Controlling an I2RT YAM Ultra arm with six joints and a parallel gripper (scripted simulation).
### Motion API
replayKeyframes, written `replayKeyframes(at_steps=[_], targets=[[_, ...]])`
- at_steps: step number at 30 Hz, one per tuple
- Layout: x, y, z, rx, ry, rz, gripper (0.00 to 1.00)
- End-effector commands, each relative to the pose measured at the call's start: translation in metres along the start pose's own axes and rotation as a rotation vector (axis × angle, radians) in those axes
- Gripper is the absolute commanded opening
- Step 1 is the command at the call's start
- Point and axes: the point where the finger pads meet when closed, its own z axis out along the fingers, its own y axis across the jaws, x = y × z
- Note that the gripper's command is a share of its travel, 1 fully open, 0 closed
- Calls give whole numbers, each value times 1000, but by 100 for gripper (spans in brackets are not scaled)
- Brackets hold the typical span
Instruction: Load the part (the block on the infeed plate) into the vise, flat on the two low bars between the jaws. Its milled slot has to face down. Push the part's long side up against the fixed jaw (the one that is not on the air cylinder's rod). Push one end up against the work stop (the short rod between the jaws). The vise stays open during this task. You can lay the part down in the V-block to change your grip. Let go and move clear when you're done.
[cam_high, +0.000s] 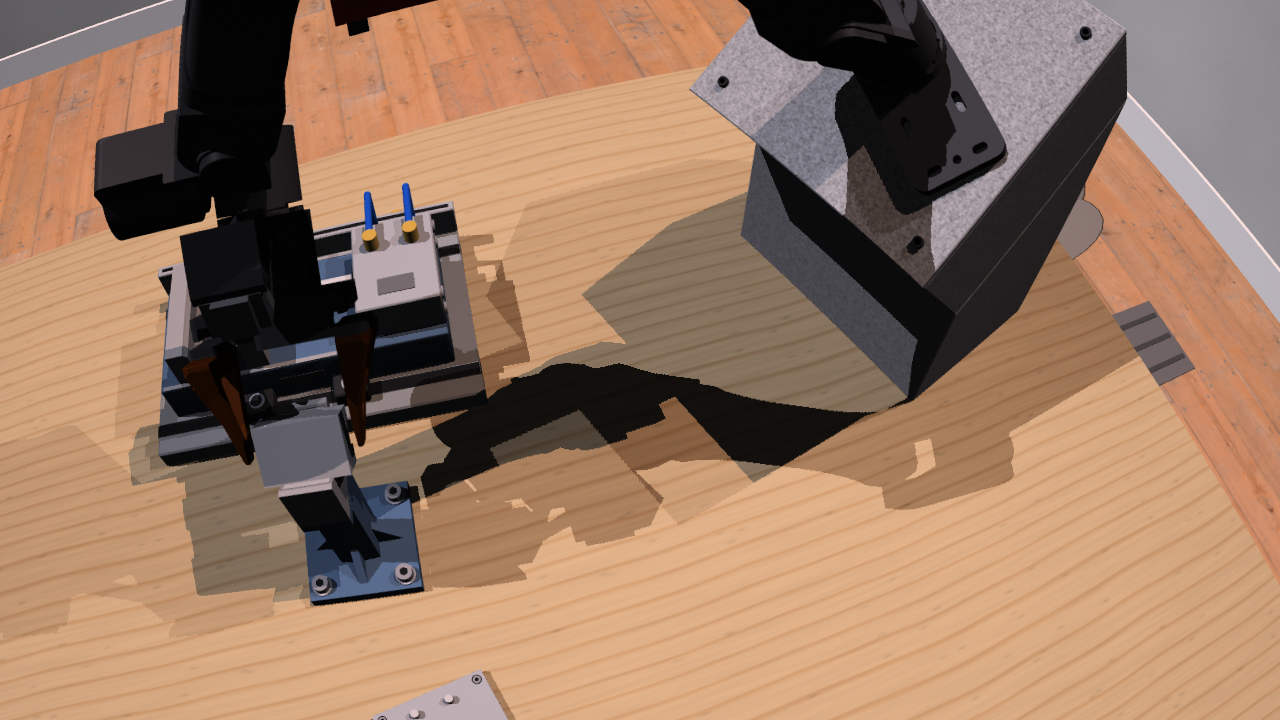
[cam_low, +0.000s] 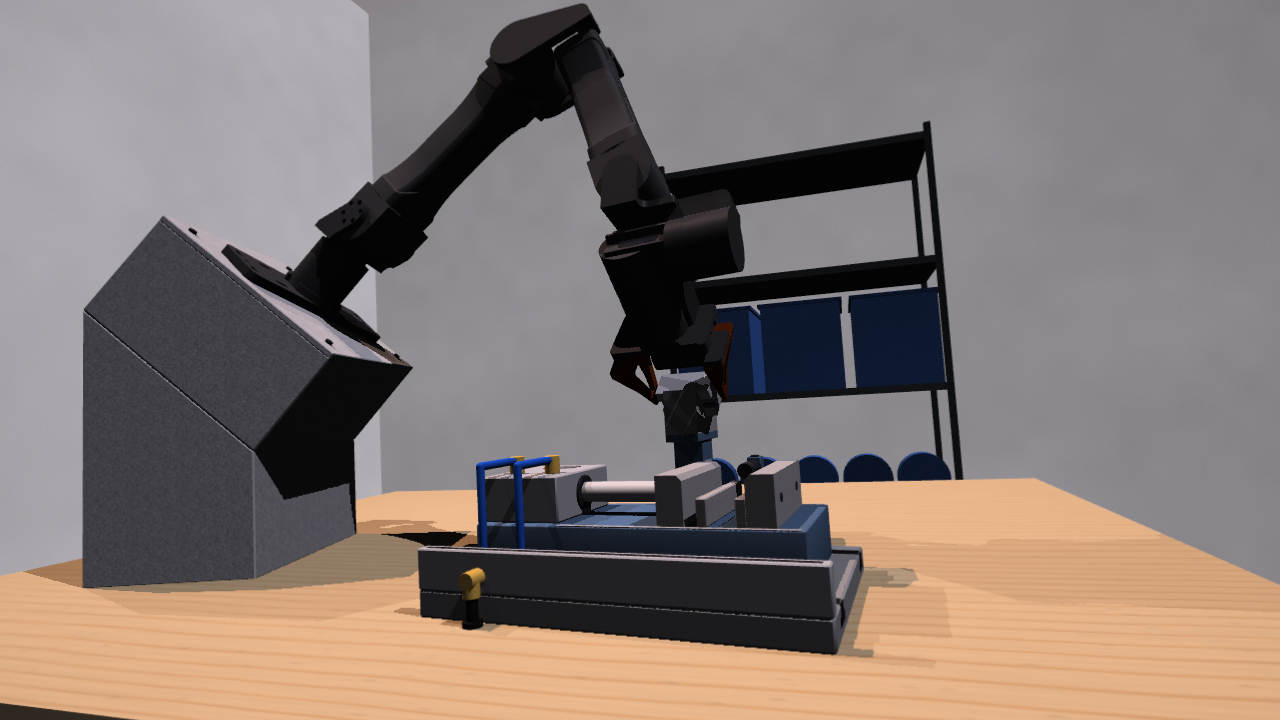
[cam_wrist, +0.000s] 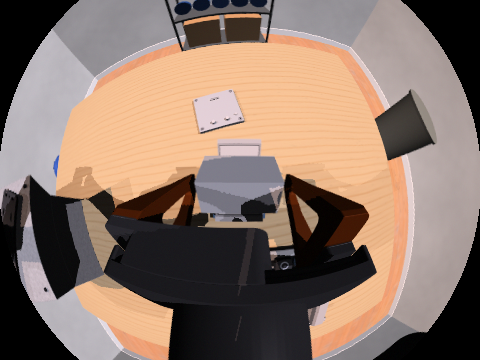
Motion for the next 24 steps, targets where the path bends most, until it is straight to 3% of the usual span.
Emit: replayKeyframes(at_steps=[1, 5, 17, 24], targets=[[-2, 3, 3, -4, -24, 9, 81], [-9, -2, -2, 11, -22, -15, 81], [-7, 5, 1, -8, 10, 11, 81], [-6, 0, -3, 5, 35, 5, 81]])
